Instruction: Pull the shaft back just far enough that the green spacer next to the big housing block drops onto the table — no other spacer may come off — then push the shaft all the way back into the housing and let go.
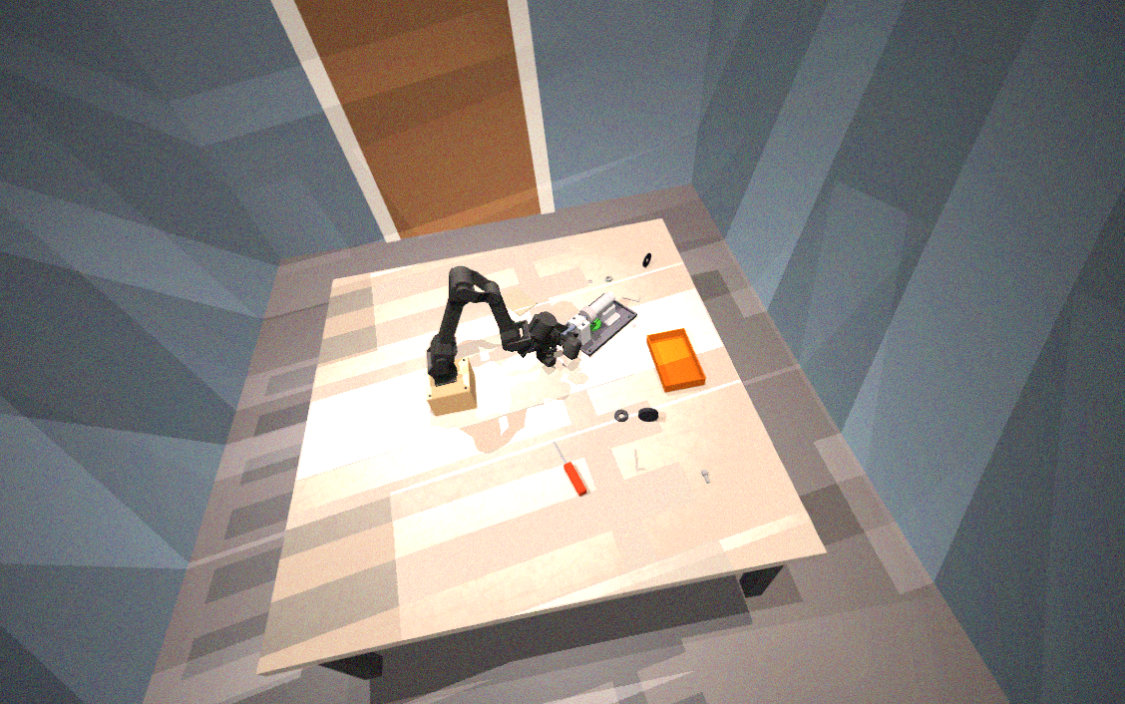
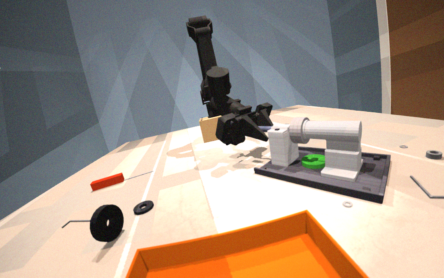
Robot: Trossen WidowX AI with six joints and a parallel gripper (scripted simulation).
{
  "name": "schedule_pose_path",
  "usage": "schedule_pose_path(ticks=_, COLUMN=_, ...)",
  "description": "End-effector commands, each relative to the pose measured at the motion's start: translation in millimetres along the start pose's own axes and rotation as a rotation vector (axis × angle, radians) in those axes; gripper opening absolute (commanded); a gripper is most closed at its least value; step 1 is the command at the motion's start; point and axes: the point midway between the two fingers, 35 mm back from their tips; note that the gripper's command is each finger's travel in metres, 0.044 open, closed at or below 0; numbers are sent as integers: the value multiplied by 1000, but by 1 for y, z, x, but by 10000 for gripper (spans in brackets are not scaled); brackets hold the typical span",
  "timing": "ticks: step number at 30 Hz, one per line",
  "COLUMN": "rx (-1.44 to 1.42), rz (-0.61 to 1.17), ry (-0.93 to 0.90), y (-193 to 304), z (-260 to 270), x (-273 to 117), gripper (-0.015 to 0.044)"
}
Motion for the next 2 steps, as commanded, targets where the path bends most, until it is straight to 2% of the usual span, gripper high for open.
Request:
schedule_pose_path(ticks=1, rx=0, rz=0, ry=0, y=0, z=0, x=0, gripper=289)
schedule_pose_path(ticks=2, rx=0, rz=0, ry=0, y=0, z=0, x=0, gripper=315)
Point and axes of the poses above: the point midway between the two fingers, 35 mm back from their tips, its own x axis out along the fingers, its own z axis across the jaws, y = z × x, and after that the axes turned 6 degrees about -x, right-handed
